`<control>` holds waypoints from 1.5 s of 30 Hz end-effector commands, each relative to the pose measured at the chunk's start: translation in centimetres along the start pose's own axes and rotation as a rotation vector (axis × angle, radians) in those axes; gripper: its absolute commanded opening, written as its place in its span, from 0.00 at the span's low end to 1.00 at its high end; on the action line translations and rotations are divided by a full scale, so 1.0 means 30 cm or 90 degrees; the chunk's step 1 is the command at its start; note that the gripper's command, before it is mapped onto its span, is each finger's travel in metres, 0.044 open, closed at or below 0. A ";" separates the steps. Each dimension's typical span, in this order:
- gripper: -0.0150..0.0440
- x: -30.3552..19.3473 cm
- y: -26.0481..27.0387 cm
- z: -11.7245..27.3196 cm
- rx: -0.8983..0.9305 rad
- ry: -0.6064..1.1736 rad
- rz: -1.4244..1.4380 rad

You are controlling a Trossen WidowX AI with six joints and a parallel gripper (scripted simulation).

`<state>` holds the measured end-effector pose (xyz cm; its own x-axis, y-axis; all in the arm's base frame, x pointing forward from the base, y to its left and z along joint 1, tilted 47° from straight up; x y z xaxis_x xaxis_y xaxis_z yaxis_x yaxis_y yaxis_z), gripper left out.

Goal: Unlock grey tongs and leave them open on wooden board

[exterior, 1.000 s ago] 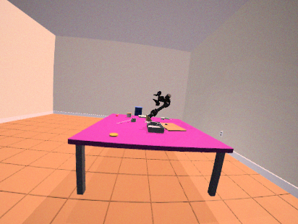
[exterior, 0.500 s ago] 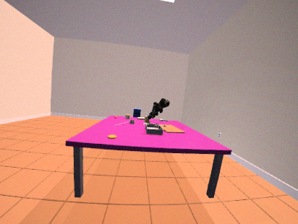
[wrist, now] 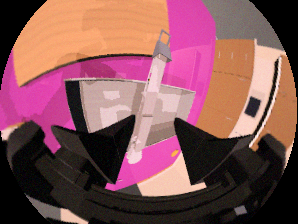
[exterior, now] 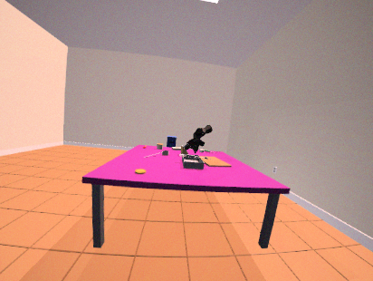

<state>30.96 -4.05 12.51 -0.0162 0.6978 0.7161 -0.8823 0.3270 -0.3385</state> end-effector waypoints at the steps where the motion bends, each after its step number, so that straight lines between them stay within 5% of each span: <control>1: 0.69 0.002 0.005 -0.012 0.007 -0.029 0.016; 45: 0.69 0.021 0.018 -0.160 0.009 -0.026 0.017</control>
<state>32.46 -0.94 10.32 -0.0629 0.6787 0.7317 -0.8860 0.2996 -0.3540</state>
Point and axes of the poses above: the point midway between the two fingers, 35 mm back from their tips, its own z axis back along the fingers, its own y axis across the jaws, x = y × z, the point moved 8 cm from there along z, back along the fingers, and after that the axes turned 1 degree about -z, right-handed, at the moved point
